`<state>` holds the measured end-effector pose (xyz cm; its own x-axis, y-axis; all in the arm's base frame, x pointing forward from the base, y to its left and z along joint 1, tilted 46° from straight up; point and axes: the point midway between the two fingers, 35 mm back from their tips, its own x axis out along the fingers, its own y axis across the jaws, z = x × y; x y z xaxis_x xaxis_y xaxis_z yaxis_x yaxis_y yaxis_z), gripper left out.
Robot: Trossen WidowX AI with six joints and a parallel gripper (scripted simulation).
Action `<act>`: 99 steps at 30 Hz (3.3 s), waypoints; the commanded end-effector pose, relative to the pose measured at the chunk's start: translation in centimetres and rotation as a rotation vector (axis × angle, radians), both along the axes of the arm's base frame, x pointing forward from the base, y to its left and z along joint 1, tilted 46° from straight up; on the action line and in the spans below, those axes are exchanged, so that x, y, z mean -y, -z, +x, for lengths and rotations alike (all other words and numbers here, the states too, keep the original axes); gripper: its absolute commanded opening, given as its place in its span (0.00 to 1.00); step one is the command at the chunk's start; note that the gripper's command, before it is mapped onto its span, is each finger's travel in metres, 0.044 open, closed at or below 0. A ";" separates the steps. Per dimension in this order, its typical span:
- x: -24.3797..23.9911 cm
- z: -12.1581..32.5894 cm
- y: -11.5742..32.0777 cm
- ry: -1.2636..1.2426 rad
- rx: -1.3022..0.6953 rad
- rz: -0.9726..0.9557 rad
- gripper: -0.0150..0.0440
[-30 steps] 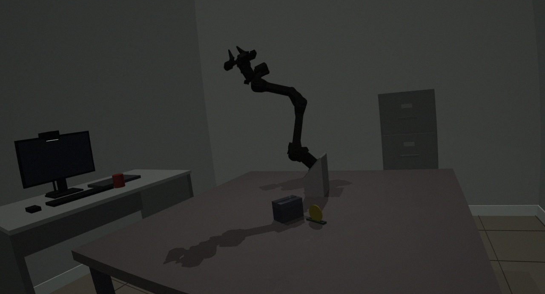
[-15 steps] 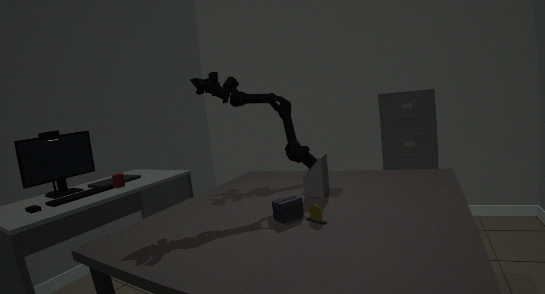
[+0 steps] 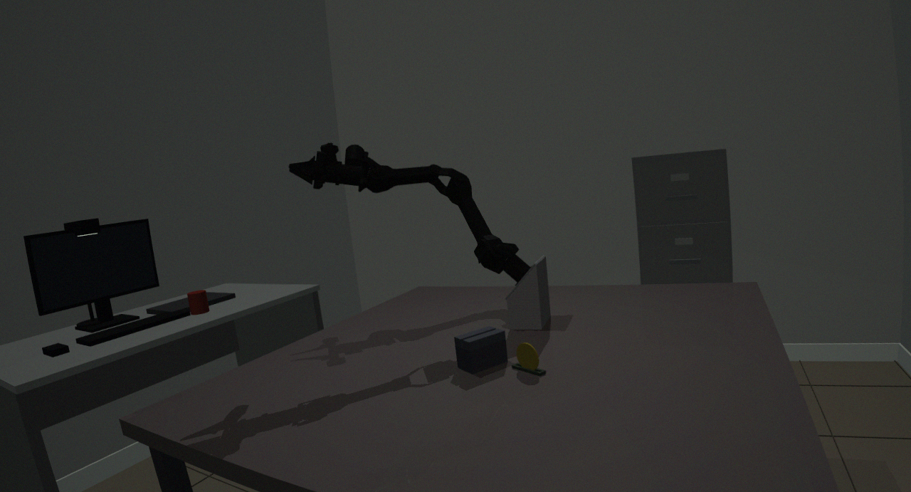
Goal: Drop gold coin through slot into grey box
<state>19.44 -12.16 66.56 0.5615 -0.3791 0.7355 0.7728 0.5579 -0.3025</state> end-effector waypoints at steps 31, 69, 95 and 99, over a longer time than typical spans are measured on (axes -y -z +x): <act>-7.3 29.1 40.5 -0.319 -0.449 1.694 0.53; -17.6 15.9 70.7 0.665 0.338 1.860 0.53; -13.3 15.8 74.6 0.664 0.338 1.859 0.53; -12.8 15.8 75.1 0.664 0.338 1.859 0.53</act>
<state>35.77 1.31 -7.82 0.0013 -0.7064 -0.7078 0.8344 -0.3893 0.3901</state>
